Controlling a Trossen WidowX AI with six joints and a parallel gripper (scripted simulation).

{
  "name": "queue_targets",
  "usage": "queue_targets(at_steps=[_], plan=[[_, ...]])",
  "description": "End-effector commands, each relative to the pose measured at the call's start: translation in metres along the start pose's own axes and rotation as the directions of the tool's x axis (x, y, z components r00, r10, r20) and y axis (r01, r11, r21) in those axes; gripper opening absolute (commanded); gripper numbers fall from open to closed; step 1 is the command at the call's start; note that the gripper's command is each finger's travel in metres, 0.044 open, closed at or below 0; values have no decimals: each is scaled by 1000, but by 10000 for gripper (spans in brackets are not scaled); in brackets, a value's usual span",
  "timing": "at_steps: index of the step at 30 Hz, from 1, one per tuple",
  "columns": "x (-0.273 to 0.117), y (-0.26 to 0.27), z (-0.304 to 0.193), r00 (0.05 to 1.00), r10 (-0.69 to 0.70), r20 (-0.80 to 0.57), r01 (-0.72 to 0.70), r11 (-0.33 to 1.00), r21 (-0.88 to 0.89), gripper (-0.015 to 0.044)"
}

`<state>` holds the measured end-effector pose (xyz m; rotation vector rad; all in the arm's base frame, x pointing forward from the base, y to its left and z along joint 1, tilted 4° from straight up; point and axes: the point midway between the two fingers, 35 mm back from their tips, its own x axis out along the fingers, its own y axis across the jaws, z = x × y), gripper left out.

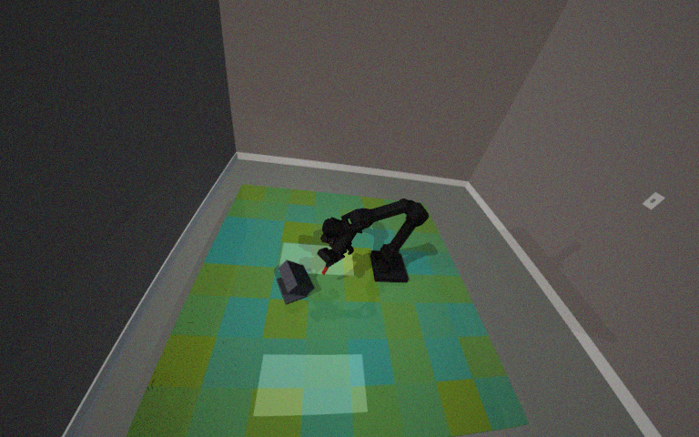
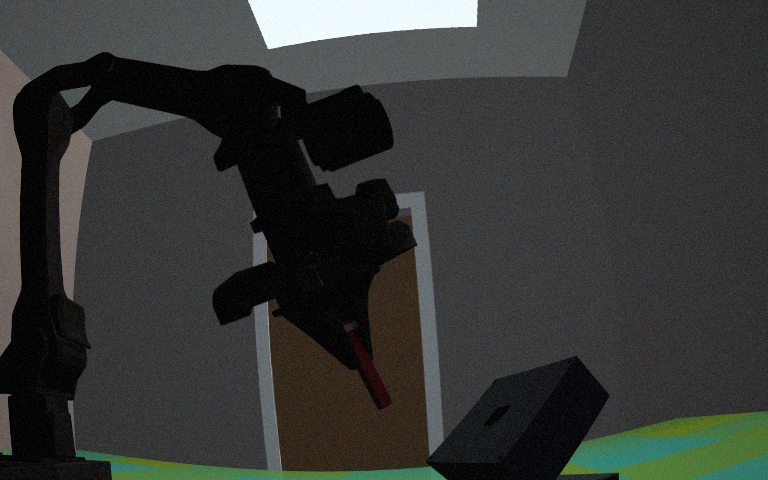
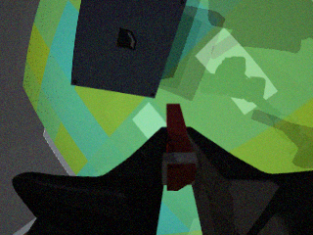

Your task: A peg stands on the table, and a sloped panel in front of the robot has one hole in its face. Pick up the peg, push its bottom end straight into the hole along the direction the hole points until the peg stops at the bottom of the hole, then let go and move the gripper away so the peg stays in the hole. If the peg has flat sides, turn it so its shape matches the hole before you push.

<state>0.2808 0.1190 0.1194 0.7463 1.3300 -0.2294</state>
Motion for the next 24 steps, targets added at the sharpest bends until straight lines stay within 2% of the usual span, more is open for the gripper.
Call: queue_targets(at_steps=[1, 24], plan=[[0, 0, 1, 1000, 11, 0, -11, 999, -38, 0], [-4, 0, 8, 997, 67, 25, -58, 967, -247, 0]])
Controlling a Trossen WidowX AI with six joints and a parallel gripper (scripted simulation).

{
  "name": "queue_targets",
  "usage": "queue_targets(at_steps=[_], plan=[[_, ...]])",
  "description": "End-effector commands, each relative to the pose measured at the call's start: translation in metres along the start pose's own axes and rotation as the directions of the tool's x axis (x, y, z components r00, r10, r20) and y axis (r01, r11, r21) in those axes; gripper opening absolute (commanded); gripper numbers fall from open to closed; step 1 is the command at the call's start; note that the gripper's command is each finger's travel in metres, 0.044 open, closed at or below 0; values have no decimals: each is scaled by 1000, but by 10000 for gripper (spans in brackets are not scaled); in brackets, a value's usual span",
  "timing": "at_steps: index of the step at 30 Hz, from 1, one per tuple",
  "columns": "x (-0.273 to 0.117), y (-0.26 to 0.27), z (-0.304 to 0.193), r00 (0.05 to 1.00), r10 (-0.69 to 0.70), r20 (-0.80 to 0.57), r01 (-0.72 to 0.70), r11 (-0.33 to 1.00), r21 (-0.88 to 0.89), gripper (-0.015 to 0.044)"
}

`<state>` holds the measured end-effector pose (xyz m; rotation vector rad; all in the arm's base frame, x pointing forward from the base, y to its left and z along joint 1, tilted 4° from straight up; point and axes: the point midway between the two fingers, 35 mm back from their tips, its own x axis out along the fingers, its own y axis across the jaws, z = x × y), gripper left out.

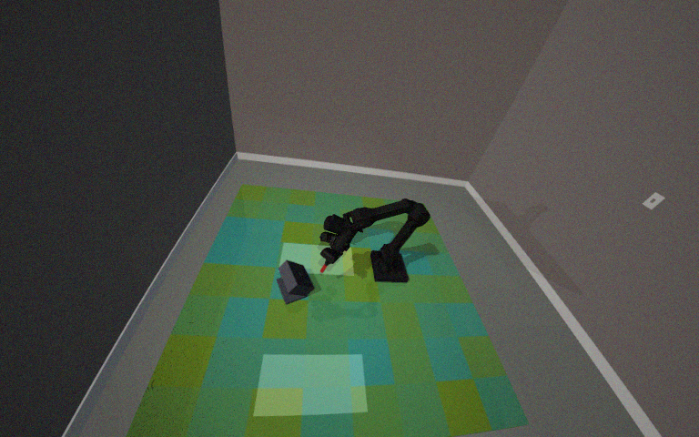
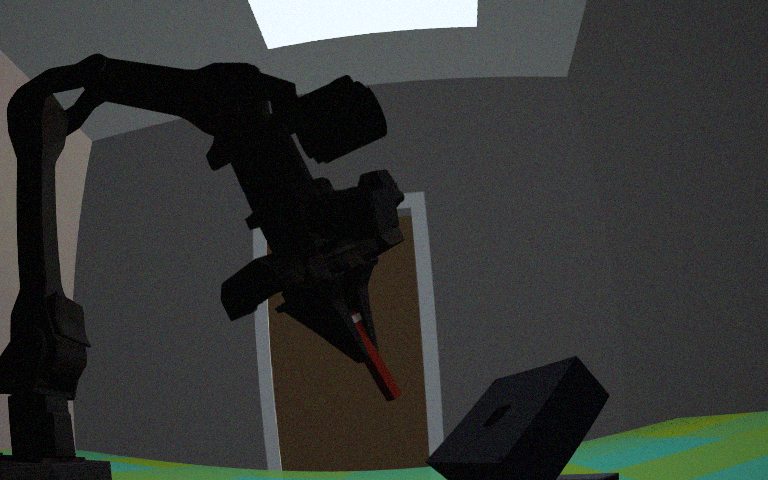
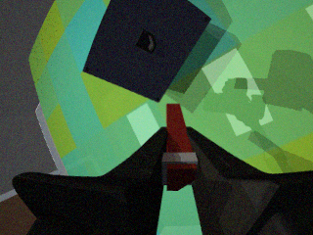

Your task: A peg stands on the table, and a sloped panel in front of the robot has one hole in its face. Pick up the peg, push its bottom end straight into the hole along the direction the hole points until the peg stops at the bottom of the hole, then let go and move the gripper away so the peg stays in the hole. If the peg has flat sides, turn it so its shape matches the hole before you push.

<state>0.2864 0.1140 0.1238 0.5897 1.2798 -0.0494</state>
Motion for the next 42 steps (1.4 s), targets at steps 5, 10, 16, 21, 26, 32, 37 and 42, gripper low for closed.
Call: queue_targets(at_steps=[5, 10, 16, 21, 26, 32, 37, 42], plan=[[-1, -1, 2, 1000, 19, 10, -18, 997, -75, 0], [-2, -1, 4, 999, 29, 18, -27, 992, -121, 0], [-3, -1, 6, 999, 42, 28, -36, 984, -177, 0], [-4, -1, 7, 998, 52, 36, -42, 974, -222, 0], [-5, -1, 9, 997, 62, 45, -47, 962, -268, 0], [-6, -2, 11, 996, 73, 55, -52, 945, -322, 0], [-7, -2, 12, 995, 83, 64, -54, 929, -366, 0], [-8, -2, 14, 993, 93, 72, -55, 911, -410, 0]])
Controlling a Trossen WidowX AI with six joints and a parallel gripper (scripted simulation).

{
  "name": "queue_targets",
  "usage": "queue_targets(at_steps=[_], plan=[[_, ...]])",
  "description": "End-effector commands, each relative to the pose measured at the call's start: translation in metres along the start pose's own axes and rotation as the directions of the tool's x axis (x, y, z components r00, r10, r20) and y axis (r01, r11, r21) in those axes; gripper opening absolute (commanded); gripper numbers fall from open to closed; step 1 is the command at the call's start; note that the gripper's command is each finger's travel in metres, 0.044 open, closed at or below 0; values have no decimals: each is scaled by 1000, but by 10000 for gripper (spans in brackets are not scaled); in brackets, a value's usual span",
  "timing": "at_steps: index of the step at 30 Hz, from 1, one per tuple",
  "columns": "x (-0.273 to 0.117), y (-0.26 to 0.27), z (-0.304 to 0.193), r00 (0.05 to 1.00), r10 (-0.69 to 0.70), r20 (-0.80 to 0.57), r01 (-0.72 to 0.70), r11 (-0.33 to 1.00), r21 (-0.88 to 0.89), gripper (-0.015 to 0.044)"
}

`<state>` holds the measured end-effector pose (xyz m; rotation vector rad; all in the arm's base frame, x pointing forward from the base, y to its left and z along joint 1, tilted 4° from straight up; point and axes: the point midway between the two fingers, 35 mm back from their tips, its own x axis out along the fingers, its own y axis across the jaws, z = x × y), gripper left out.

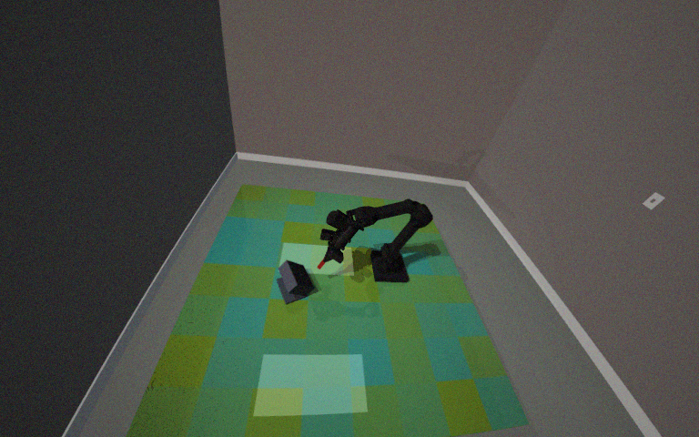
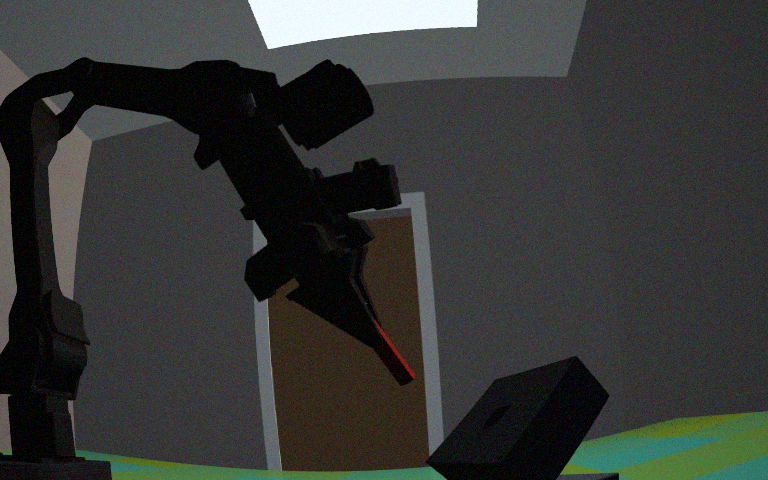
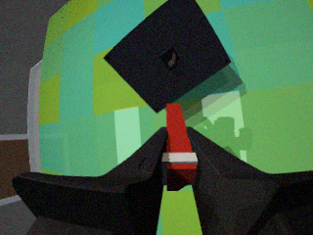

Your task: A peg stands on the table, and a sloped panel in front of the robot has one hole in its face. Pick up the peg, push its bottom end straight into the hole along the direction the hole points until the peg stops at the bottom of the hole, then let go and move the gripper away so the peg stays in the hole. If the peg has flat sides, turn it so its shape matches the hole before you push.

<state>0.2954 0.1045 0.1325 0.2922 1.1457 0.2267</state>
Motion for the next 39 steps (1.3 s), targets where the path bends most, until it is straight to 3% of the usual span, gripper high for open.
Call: queue_targets(at_steps=[1, 39], plan=[[0, -1, 0, 1000, 8, 8, -8, 999, -39, 0], [19, -4, 18, 994, 47, 99, -5, 923, -386, 0]])
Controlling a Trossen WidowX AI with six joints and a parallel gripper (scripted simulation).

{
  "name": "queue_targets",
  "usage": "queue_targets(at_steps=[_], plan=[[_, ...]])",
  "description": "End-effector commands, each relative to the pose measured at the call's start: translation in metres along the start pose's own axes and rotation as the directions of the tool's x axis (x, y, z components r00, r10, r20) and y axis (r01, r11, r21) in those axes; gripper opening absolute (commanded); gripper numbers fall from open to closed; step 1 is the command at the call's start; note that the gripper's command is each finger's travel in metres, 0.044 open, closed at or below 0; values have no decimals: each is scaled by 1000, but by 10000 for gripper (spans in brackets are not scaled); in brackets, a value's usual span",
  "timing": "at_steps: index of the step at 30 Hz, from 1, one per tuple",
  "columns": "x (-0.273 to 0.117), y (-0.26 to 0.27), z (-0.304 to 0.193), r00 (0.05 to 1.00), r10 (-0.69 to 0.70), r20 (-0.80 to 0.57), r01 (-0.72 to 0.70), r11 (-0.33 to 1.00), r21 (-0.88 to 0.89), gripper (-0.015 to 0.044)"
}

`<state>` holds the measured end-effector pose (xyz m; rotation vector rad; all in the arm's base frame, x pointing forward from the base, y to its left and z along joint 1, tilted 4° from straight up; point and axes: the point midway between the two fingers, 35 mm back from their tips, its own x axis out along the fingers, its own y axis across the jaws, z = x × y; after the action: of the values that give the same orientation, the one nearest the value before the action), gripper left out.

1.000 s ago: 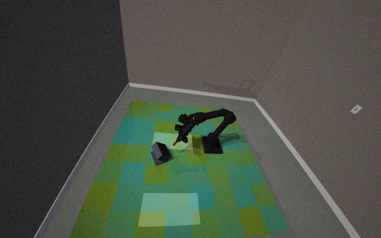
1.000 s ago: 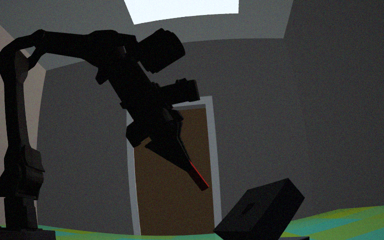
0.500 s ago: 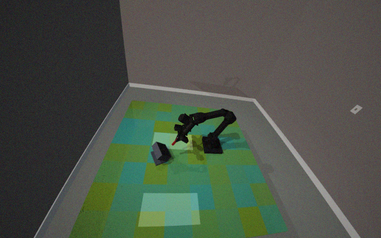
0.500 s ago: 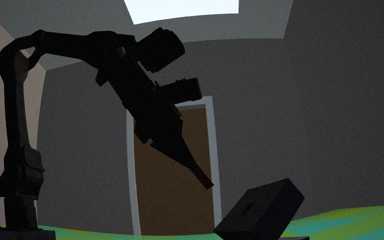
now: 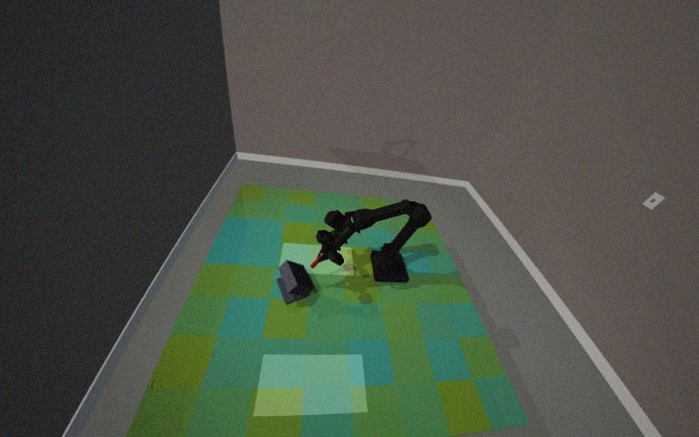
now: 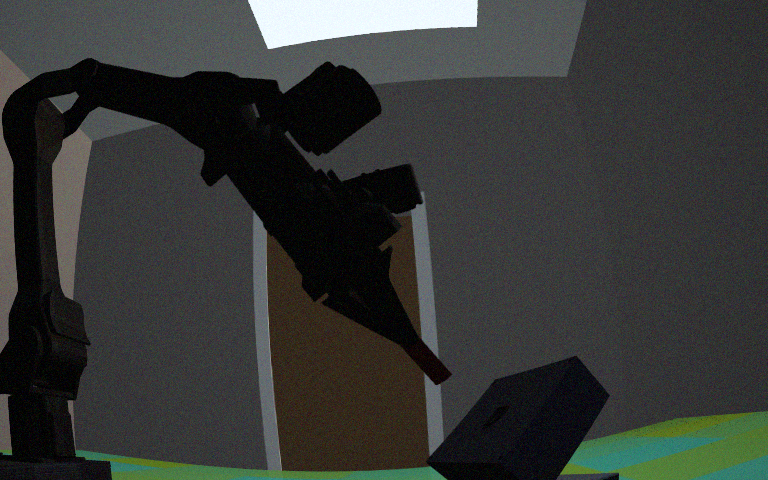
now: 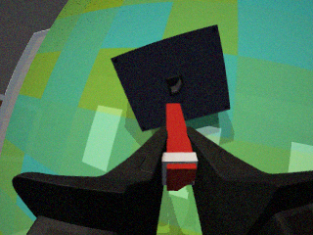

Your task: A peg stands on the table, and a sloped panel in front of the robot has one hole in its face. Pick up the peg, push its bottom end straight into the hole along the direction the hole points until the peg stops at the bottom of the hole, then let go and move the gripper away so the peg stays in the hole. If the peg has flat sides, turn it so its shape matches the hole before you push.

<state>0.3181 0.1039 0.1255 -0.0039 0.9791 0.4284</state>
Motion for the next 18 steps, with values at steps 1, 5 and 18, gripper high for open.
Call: queue_targets(at_steps=[1, 5, 18], plan=[[5, -1, 0, 1000, 5, 8, -4, 999, -43, 0], [9, -2, 1, 1000, 5, 20, -3, 996, -85, 0], [21, -5, 4, 999, 6, 54, 5, 979, -205, 0]])
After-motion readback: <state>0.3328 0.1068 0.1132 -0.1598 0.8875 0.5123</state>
